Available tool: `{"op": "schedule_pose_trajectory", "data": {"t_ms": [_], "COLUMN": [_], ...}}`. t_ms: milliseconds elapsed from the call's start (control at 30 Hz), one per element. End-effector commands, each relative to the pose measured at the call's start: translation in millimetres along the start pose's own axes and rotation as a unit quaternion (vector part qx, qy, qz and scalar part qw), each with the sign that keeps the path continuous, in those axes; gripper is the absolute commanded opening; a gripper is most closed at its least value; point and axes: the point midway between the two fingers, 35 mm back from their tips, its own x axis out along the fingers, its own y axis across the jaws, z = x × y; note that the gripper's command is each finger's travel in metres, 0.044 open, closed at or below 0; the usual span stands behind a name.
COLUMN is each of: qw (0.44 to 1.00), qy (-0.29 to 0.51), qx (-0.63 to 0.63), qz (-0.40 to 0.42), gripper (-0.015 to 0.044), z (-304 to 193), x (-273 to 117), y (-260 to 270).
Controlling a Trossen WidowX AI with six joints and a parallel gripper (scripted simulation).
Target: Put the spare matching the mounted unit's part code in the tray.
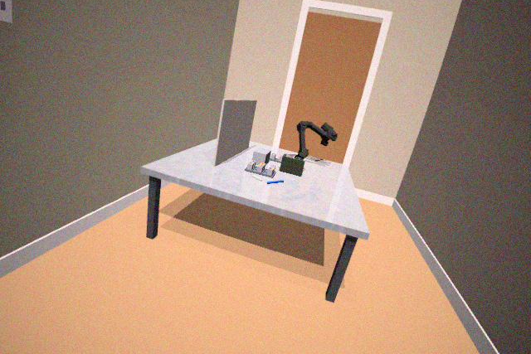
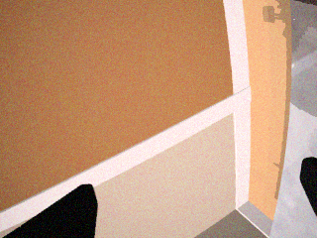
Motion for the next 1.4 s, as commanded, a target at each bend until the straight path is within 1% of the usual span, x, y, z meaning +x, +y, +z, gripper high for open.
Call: {"op": "schedule_pose_trajectory", "data": {"t_ms": [0,33,200,333,567,800,1067,1233,1367], "qw": [1.000,1.000,1.000,0.999,0.995,0.988,0.981,0.975,0.969], "qy": [0.000,0.000,0.001,0.016,0.063,0.102,0.142,0.170,0.197], "qx": [0.000,0.000,0.000,-0.004,0.041,0.091,0.132,0.142,0.137], "qz": [0.000,0.000,0.002,0.040,0.066,0.068,0.030,-0.014,-0.056], "gripper": [0.0426,0.0440,0.0440,0.0440,0.0440,0.0440,0.0440,0.0440,0.0440], "z": [0,0,-1,-15,-27,-56,-117,-172,-224], "x": [0,0,1,12,62,121,183,211,225], "y": [0,0,1,15,6,-15,-53,-82,-106]}}
